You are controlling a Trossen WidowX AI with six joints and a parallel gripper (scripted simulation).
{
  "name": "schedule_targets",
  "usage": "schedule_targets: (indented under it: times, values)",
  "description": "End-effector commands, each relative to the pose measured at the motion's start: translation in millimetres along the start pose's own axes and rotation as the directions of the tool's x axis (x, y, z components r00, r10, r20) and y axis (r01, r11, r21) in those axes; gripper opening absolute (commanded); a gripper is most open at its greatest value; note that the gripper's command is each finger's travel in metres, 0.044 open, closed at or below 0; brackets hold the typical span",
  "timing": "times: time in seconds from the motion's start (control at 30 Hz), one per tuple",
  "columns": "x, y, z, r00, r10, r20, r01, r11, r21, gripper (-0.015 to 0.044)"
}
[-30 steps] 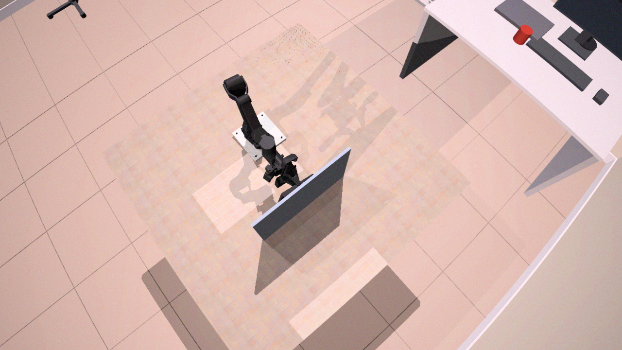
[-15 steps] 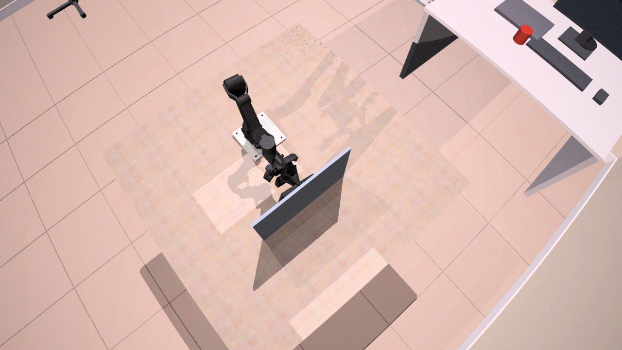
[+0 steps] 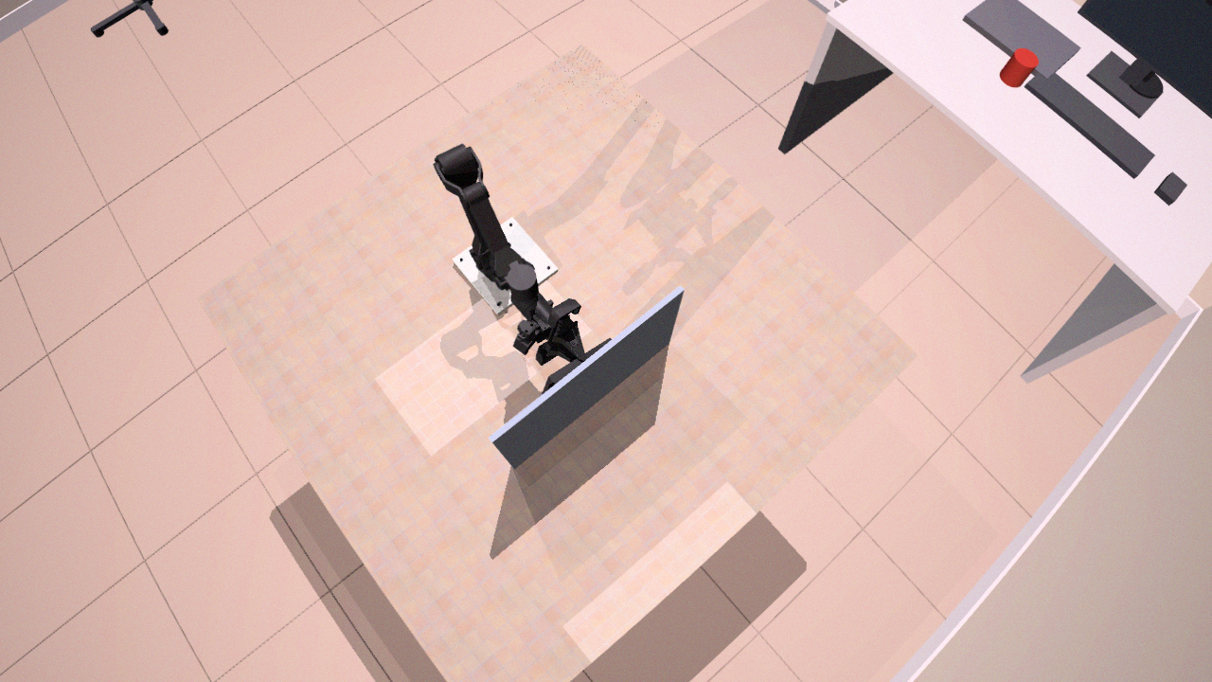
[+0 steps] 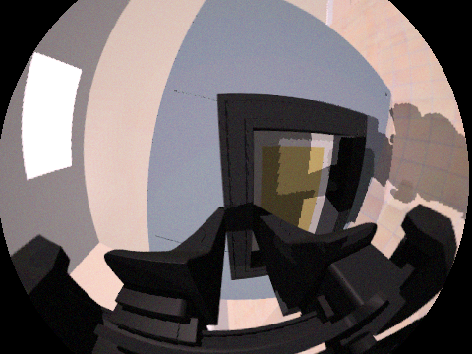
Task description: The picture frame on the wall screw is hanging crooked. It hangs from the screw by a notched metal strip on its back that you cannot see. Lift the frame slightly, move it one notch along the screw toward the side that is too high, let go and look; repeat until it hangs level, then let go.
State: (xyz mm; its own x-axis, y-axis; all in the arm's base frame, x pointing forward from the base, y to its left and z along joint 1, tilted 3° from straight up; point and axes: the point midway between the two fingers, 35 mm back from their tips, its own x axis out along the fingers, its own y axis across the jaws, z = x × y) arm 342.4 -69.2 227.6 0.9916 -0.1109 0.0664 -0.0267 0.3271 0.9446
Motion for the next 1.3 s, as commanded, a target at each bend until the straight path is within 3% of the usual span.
schedule_targets:
  times: [0.0,1.27]
  values:
    - [0.0,5.8,1.8,1.000,0.015,0.006,-0.015,1.000,-0.006,0.0000]
    - [-0.1,10.4,1.8,1.000,0.015,0.006,-0.015,1.000,-0.006,0.0000]
